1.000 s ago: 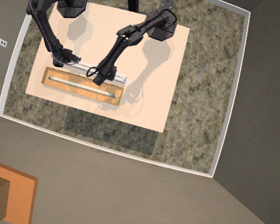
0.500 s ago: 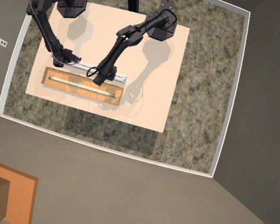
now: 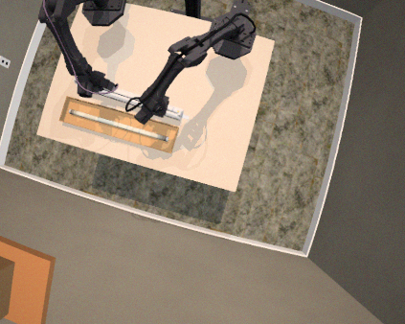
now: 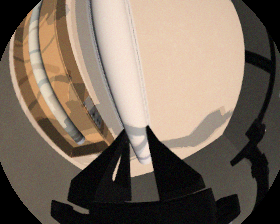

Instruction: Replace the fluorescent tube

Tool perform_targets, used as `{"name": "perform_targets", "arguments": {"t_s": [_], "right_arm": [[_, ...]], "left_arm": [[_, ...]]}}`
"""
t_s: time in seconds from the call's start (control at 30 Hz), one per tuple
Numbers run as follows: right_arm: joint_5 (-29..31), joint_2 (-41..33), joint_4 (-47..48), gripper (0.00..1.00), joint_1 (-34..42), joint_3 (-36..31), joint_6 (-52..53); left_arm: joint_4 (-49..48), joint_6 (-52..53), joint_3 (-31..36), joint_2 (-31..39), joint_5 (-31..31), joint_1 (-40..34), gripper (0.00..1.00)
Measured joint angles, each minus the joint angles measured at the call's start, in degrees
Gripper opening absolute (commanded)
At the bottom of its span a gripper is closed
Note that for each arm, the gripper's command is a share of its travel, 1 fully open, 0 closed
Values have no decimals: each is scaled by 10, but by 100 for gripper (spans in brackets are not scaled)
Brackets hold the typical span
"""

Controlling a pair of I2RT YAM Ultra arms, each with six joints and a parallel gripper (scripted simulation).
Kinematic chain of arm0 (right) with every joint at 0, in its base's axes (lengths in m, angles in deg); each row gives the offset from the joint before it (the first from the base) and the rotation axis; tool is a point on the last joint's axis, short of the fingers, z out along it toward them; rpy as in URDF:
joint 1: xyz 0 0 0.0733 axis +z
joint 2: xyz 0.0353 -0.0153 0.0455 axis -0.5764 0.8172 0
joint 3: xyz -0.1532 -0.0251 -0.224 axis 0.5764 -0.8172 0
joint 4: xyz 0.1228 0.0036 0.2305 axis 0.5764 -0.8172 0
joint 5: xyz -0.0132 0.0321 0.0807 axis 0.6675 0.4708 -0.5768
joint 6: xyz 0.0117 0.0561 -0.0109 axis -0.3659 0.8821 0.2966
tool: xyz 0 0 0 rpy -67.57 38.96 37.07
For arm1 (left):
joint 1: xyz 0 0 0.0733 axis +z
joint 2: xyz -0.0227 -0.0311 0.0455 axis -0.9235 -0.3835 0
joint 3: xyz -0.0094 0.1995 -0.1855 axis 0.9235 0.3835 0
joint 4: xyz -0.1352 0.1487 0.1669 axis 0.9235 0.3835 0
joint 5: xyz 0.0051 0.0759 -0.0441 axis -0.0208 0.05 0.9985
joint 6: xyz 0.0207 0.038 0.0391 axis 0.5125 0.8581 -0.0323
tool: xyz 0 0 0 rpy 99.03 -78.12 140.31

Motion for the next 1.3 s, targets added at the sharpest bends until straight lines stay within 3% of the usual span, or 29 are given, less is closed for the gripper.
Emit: {"name": "perform_targets", "arguments": {"t_s": [1.3], "right_arm": [[0, 11, 10, 11, 0, 0, 0]], "left_arm": [[-12, 0, 1, -12, -1, 0, 11]]}}
